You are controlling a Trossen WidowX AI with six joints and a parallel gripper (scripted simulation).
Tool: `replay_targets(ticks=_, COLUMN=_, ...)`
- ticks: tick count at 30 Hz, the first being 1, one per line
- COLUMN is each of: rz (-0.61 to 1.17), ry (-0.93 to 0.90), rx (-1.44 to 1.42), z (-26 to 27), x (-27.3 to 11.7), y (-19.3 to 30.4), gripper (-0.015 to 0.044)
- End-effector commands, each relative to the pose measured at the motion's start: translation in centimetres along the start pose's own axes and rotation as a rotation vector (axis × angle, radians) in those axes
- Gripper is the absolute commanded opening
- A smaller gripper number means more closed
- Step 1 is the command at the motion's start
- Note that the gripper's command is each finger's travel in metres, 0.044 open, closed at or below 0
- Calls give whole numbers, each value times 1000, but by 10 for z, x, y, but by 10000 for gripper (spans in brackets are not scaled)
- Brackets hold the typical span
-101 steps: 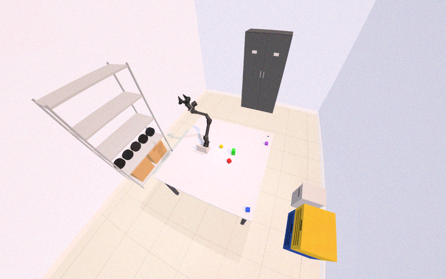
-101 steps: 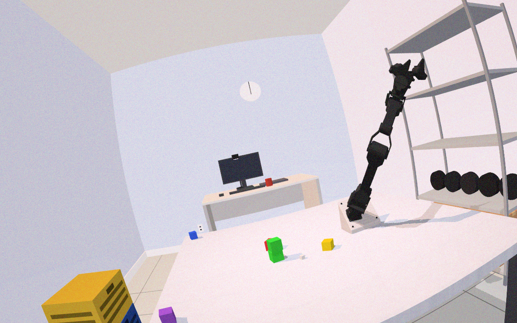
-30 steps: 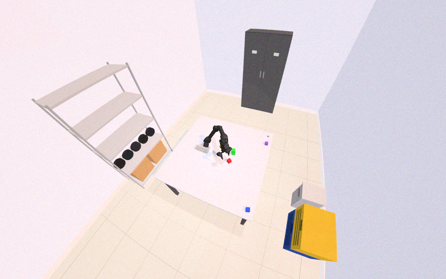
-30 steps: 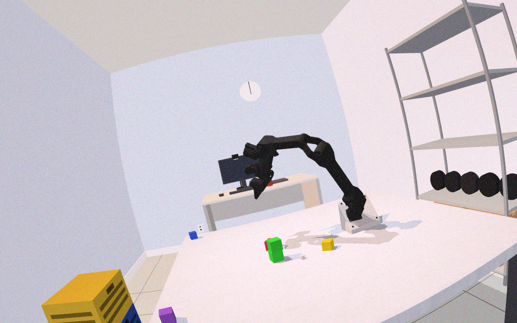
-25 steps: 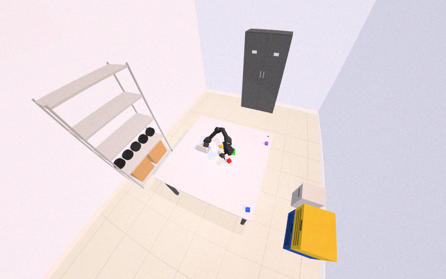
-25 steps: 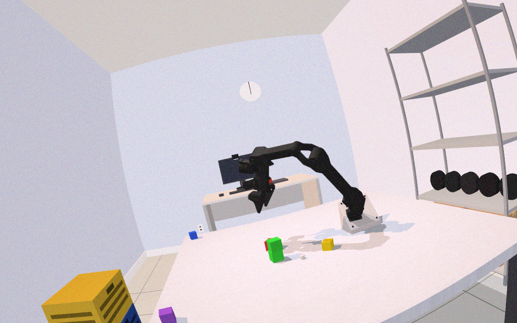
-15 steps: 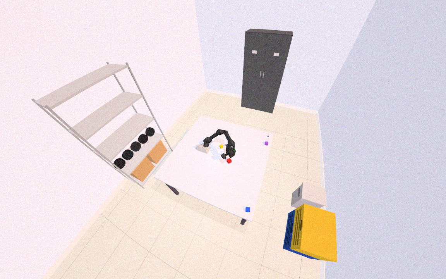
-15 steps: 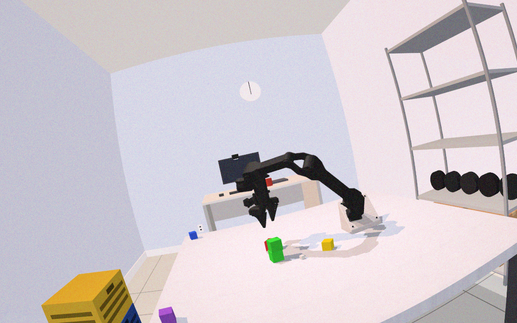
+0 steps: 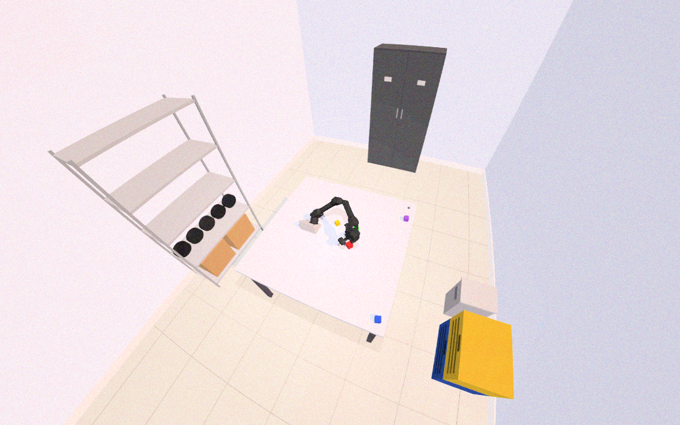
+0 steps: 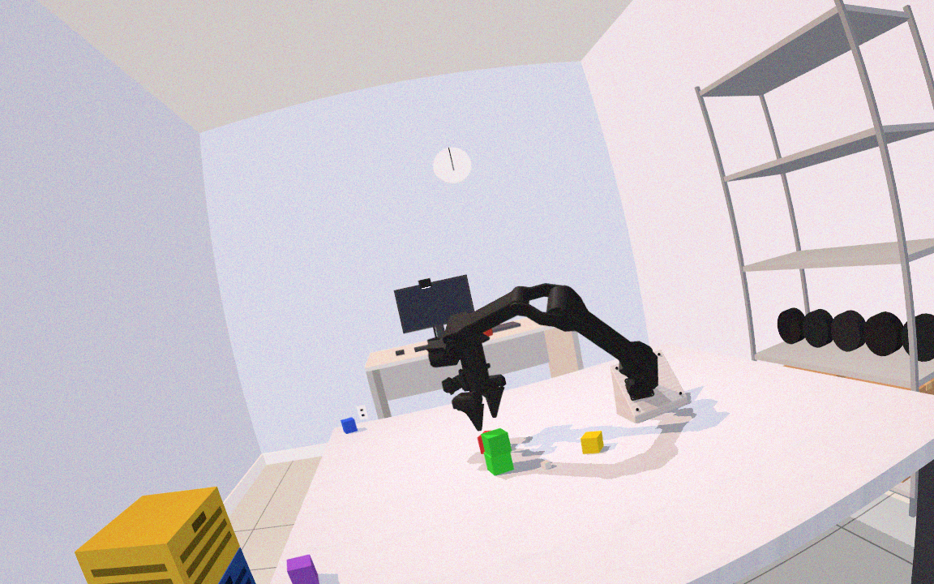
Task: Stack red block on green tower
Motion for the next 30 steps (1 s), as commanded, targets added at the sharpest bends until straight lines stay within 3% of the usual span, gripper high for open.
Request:
replay_targets(ticks=1, rz=1, ry=-5, rx=5, z=1, x=10, y=1, gripper=440)
replay_targets(ticks=30, rz=1, ry=-7, rx=5, z=2, x=52, y=0, gripper=440)
Point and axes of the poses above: the point midway between the two fingers, 35 mm back from their tips, its own x axis out along the fingers, its own z axis across the jaws, y = z × x, the point moved 3 cm from there along -x, back along the fingers, and after that the axes turned 9 degrees about -x, right-handed, at the moved point
